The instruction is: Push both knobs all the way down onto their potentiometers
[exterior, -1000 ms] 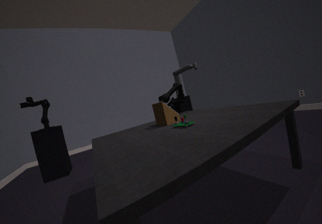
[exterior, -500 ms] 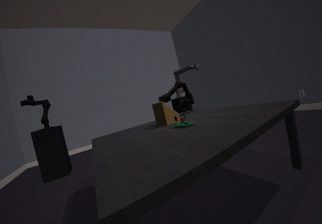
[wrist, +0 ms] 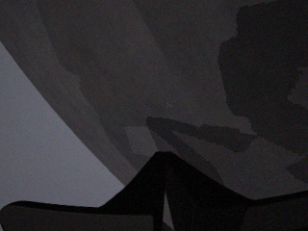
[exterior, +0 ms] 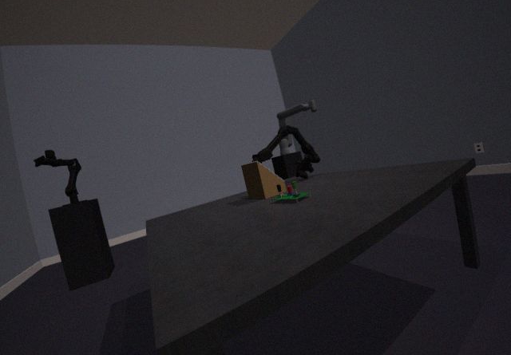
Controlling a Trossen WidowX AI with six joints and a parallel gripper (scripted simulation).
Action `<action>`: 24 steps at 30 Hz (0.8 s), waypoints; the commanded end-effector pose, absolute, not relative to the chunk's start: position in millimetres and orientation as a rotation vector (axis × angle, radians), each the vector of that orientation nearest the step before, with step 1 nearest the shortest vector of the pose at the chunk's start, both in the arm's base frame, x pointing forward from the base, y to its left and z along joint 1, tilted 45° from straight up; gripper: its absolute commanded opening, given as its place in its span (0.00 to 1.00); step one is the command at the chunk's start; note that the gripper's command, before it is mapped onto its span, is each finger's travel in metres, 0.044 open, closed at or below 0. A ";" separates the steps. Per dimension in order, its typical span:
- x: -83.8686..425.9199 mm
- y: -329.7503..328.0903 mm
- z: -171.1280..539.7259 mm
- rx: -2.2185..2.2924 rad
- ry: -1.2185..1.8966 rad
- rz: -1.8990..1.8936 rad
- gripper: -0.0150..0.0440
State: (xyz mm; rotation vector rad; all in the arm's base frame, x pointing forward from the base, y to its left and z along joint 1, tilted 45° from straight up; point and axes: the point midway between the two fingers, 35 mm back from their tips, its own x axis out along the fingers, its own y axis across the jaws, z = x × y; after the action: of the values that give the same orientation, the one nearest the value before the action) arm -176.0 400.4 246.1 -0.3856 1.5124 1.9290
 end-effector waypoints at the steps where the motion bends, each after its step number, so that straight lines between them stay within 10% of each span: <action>1: -154.5 398.3 246.6 -0.330 1.529 1.875 0.25; 24: 115.8 392.4 208.4 -0.084 1.224 1.468 0.25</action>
State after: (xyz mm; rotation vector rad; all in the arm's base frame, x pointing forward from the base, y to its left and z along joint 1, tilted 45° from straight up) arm 87.2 402.3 217.4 -0.0757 1.2622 1.5016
